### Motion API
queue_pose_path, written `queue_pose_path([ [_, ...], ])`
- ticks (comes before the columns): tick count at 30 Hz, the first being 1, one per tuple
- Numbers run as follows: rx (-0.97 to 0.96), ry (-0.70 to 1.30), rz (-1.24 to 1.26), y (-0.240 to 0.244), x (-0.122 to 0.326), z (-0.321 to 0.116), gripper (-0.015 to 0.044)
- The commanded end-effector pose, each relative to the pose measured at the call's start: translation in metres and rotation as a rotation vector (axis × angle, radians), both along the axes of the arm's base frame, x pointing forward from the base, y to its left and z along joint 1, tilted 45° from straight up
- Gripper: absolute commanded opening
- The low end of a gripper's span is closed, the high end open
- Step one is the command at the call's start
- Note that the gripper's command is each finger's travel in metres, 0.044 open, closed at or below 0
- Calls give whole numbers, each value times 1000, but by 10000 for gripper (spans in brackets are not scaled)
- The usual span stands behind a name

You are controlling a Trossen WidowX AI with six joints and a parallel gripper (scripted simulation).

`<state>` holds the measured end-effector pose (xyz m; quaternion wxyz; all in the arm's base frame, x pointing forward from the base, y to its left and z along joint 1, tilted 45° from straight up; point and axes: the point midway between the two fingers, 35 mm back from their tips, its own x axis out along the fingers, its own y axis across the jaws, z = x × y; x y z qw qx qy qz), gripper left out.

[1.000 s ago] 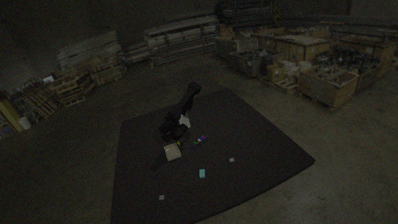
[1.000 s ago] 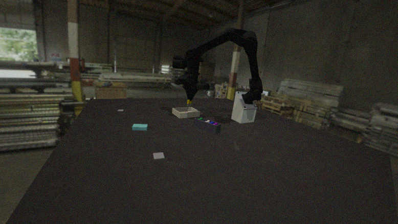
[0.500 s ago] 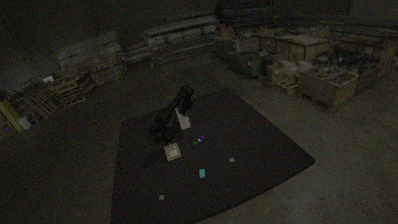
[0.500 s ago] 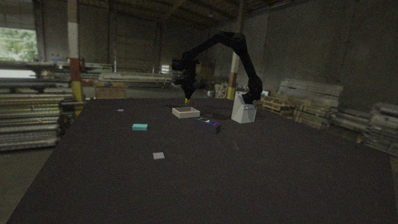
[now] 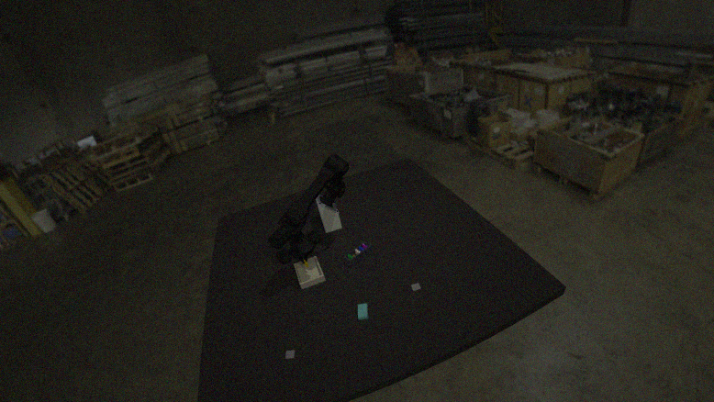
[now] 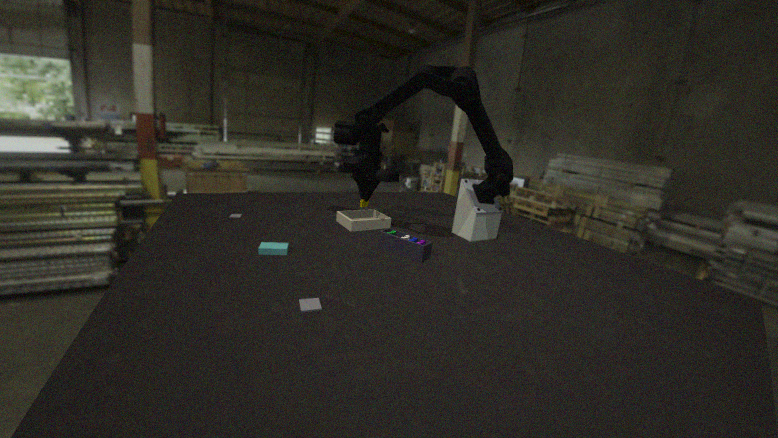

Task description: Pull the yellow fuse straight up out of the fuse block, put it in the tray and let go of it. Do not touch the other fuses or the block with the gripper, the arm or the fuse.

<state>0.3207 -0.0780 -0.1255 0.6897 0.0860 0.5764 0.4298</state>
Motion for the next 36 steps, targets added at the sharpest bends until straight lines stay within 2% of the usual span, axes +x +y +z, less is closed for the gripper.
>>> queue_pose_path([
  [1, 5, 6, -6, 5, -1, -4, 0],
  [9, 6, 6, -6, 12, -2, -11, 0],
  [22, 2, 1, 0, 8, -1, -8, 330],
  [26, 4, 6, -6, -16, -1, 17, 330],
  [36, 4, 6, -6, -16, -1, 17, 330],
])
